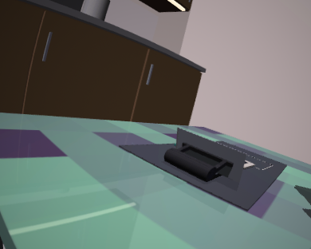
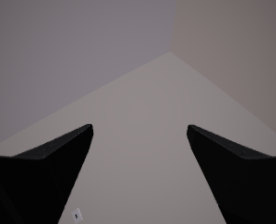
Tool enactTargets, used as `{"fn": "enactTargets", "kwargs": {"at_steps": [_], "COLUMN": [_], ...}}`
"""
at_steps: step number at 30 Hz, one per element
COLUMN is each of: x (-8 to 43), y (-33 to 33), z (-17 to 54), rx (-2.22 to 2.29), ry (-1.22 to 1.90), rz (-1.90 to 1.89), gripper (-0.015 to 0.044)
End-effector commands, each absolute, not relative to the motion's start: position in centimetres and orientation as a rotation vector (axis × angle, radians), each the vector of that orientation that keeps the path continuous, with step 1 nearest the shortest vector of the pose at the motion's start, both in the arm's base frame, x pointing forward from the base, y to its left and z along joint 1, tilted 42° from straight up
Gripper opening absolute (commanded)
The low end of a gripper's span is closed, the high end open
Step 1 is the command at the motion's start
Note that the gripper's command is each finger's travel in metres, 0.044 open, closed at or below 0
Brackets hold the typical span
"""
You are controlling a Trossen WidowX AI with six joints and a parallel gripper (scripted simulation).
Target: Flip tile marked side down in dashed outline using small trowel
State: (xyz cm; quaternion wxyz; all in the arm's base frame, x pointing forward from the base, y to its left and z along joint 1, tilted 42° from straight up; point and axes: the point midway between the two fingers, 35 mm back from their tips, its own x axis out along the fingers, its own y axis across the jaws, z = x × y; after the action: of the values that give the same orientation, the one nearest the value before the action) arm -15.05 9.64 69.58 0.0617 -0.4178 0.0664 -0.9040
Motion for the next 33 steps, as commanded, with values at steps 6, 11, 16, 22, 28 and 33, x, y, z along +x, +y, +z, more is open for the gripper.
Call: {"fn": "enactTargets", "kwargs": {"at_steps": [6, 11, 16, 22, 28, 33], "x": [-15.1, -14.8, -14.0, -12.4, -10.3, -8.1], "y": [11.8, 15.4, 18.6, 22.3, 25.7, 28.6], "z": [69.2, 68.4, 67.4, 66.1, 64.5, 63.0], "rx": [-1.253, -1.242, -1.243, -1.259, -1.292, -1.334], "ry": [0.140, 0.031, -0.084, -0.238, -0.410, -0.586], "rz": [-2.812, -2.936, -3.047, -3.168, -3.273, -3.341], "gripper": [0.0242, 0.0111, 0.0100, 0.0100, 0.0100, 0.0100]}}
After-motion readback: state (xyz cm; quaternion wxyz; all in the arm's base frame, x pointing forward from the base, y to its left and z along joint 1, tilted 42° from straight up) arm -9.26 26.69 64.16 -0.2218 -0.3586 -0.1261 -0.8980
